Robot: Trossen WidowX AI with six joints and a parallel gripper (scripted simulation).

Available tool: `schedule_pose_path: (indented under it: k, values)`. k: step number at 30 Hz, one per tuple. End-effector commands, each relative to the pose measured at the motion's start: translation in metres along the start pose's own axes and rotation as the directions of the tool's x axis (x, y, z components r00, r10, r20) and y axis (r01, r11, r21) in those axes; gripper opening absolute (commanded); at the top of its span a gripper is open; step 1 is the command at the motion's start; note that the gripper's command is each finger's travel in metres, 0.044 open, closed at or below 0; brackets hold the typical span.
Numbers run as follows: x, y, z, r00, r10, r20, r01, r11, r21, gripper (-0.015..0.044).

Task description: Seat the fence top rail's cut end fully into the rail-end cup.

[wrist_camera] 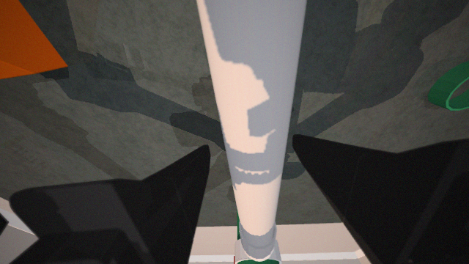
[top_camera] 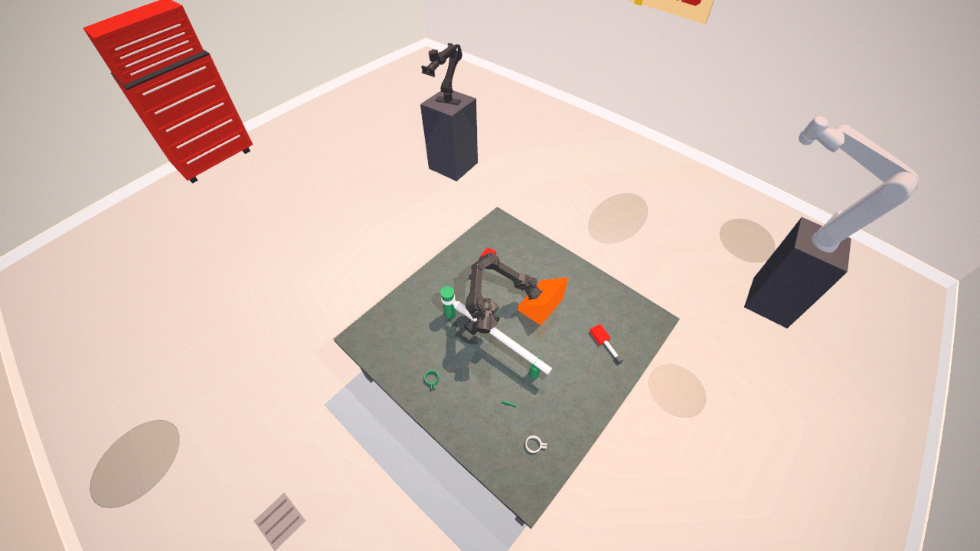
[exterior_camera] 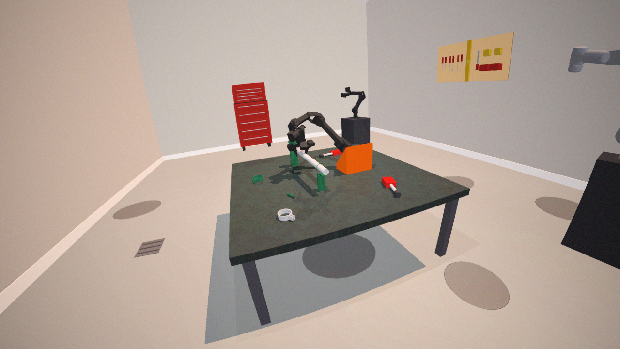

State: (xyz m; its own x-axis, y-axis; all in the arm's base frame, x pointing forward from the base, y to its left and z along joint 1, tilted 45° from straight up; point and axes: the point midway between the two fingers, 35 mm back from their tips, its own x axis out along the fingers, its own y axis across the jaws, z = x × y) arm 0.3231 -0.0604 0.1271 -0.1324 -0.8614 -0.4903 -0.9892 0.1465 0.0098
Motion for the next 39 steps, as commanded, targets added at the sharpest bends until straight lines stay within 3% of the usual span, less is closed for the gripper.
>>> schedule_pose_path:
  k: [1, 2, 12, 18, 39]
  values:
    - [-0.01, 0.006, 0.008, 1.0, -0.018, 0.014, 0.018, 1.0, -0.001, 0.042]
    - [-0.014, 0.008, 0.011, 1.0, -0.025, 0.018, 0.025, 1.0, -0.001, 0.044]
    - [-0.038, 0.019, 0.025, 0.996, -0.081, 0.048, 0.081, 0.997, -0.008, 0.044]
    - [-0.075, 0.025, 0.024, 0.977, -0.179, 0.114, 0.181, 0.984, -0.004, 0.044]
    - [-0.075, 0.025, 0.024, 0.977, -0.179, 0.114, 0.181, 0.984, -0.004, 0.044]
